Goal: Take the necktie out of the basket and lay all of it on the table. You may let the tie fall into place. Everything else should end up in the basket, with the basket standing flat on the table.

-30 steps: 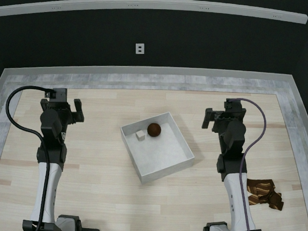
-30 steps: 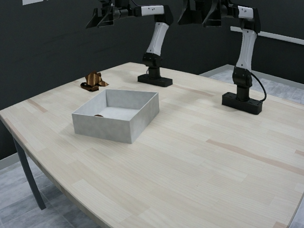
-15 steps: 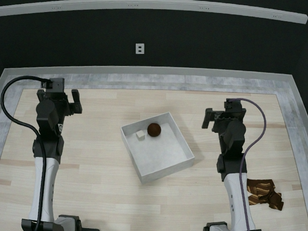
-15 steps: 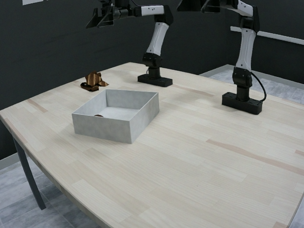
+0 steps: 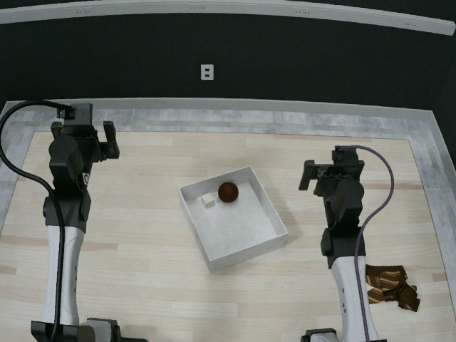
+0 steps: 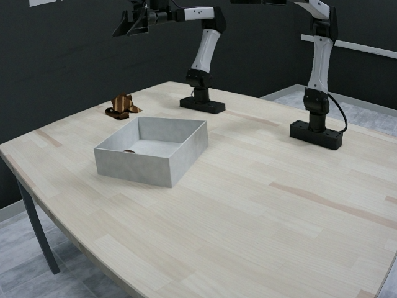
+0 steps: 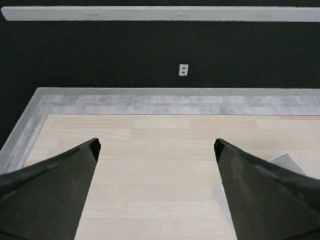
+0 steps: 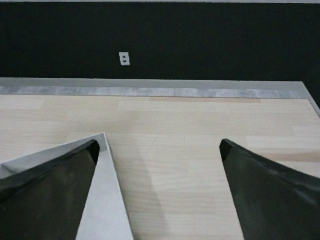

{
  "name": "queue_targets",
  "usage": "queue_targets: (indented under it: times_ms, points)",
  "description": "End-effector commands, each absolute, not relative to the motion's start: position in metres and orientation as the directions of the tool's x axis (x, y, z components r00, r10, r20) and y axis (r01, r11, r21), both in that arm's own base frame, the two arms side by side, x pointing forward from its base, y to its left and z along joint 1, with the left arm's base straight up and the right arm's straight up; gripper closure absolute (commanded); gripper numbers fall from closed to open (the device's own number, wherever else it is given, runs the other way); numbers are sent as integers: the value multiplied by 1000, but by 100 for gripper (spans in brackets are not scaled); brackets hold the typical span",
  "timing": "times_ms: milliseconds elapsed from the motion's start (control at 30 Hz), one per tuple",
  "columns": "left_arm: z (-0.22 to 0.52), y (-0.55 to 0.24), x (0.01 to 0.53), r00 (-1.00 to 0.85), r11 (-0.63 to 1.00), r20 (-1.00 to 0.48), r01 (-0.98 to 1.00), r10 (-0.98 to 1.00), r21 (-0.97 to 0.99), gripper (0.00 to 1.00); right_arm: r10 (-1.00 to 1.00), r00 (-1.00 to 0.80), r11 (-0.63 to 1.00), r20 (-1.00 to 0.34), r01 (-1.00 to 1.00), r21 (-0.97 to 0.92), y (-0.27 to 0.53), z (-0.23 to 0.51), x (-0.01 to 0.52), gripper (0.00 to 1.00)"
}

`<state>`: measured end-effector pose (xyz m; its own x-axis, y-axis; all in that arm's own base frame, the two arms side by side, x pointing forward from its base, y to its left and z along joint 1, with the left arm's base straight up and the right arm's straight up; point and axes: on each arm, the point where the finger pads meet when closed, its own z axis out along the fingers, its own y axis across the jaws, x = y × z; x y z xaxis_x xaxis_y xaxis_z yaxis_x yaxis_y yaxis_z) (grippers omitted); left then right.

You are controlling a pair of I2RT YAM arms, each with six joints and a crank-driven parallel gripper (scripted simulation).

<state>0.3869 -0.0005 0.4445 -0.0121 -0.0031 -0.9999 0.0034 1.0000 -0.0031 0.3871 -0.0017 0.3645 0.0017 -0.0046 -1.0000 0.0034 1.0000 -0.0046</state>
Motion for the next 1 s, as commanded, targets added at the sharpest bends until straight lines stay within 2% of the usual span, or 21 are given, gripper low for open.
queue_targets:
  times_ms: [0, 967]
  points:
    - [450, -1, 386, -25, 1000, -1000, 3, -3, -3, 0, -5, 6, 1000, -1000, 9, -5, -2, 363, 387, 0]
    - [451, -1, 386, -26, 1000, -1000, 3, -3, -3, 0, -5, 6, 1000, -1000, 10, -5, -2, 415, 387, 0]
